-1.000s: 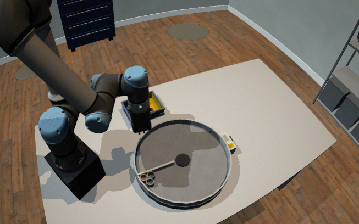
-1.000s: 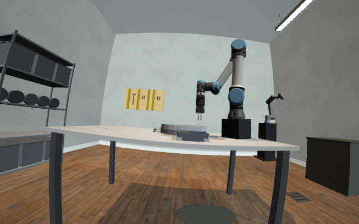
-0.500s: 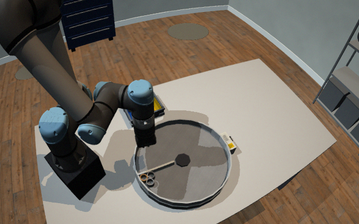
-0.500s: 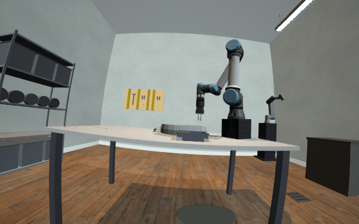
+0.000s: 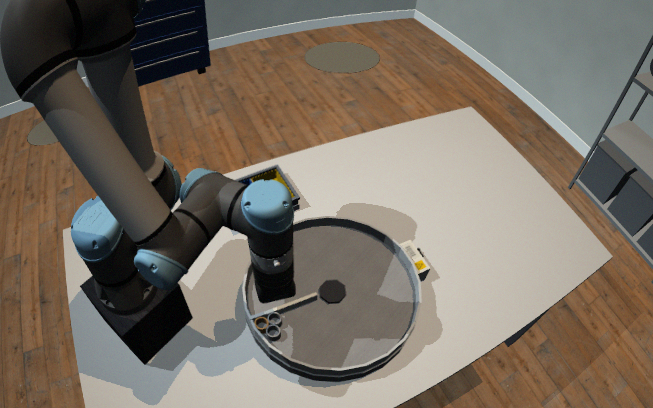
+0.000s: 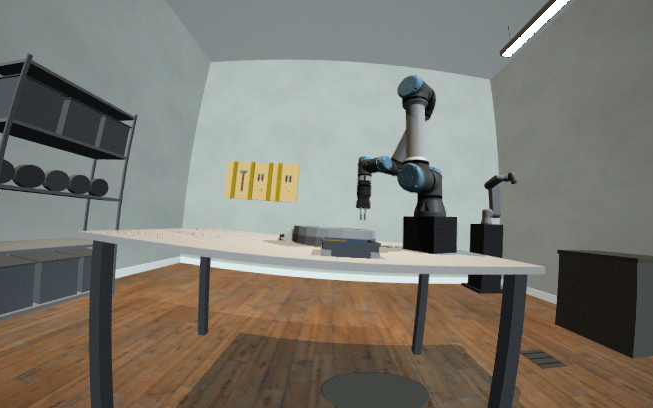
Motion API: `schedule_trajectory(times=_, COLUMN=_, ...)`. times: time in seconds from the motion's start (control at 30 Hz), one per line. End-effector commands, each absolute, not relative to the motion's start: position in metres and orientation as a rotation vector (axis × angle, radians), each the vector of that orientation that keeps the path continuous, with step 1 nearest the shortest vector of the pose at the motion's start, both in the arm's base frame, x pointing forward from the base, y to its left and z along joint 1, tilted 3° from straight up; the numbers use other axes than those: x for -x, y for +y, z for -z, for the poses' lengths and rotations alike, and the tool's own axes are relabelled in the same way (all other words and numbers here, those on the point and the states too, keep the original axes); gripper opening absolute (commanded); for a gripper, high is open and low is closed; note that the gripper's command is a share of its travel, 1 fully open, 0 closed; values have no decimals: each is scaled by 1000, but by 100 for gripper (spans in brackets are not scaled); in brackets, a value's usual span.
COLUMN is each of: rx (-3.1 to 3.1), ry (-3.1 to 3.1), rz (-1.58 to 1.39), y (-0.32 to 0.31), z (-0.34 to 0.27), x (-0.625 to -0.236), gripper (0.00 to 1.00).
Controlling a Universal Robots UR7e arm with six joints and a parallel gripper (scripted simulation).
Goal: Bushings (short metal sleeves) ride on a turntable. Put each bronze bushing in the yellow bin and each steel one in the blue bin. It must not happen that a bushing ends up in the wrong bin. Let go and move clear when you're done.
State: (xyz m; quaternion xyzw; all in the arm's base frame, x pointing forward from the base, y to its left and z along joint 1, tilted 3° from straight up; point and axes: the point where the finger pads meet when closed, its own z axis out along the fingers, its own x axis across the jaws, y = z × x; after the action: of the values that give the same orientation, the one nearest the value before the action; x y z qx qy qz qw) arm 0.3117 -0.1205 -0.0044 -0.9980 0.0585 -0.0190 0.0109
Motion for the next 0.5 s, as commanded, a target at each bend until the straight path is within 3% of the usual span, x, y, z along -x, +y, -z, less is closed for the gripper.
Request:
schedule_trajectory(times=0.0, rx=3111, ry=178, rz=64, y=-149, z=7, x=-310, gripper=40)
schedule_trajectory(times=0.47, rx=3112, ry=179, rz=64, y=-147, z=18, x=-311, gripper=40)
